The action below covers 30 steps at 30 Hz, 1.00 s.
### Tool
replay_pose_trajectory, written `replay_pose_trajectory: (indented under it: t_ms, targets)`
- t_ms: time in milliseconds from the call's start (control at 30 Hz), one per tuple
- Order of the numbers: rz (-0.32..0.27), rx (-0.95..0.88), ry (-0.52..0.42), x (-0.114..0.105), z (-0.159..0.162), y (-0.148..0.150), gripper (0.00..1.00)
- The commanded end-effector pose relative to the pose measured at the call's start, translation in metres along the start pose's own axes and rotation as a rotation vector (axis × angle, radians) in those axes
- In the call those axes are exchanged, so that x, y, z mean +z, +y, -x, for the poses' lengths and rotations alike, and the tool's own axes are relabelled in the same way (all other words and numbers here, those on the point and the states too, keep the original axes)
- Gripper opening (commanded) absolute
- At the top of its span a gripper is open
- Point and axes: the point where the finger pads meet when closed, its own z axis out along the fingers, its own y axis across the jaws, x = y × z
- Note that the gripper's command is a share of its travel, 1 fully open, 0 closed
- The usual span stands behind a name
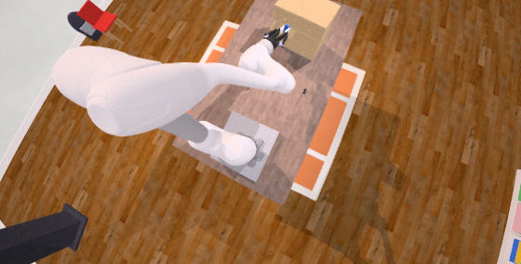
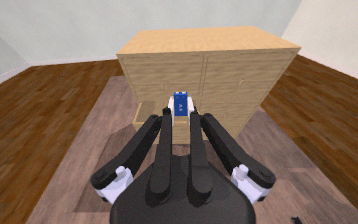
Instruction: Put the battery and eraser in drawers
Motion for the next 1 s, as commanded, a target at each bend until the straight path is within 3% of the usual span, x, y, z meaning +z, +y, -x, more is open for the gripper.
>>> replay_pose_trajectory:
  t_ms: [0, 333, 967]
  targets:
    - [0.0, 0.0, 0.0, 0.003, -0.001, 0.0, 0.14]
    - [0.0, 0.0, 0.0, 0.014, -0.005, 0.0, 0.14]
    - [0.0, 0.0, 0.0, 0.015, -0.005, 0.0, 0.14]
